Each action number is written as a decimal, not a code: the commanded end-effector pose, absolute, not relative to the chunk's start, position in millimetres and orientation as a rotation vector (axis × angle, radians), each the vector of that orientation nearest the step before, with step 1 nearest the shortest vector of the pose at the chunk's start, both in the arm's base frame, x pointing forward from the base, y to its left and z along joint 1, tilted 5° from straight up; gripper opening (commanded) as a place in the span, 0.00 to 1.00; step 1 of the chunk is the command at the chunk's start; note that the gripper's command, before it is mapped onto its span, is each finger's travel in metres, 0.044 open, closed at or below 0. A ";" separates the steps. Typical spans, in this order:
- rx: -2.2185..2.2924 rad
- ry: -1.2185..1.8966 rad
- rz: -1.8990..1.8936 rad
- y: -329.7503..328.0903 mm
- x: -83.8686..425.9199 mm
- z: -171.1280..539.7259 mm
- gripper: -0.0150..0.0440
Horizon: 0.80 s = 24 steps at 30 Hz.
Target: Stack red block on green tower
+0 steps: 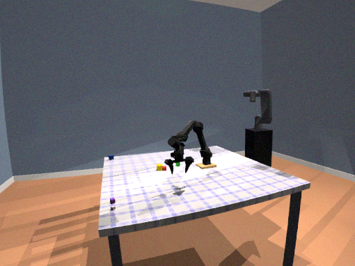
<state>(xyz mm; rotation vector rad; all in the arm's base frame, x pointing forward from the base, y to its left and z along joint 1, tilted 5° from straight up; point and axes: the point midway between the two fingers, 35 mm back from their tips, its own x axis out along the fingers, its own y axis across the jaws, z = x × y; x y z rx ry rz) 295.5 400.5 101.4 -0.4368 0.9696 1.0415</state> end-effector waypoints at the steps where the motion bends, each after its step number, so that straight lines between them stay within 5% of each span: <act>1: -0.392 1.066 0.865 347.9 329.7 101.7 1.00; 24: -0.105 1.481 0.031 67.7 374.4 118.1 1.00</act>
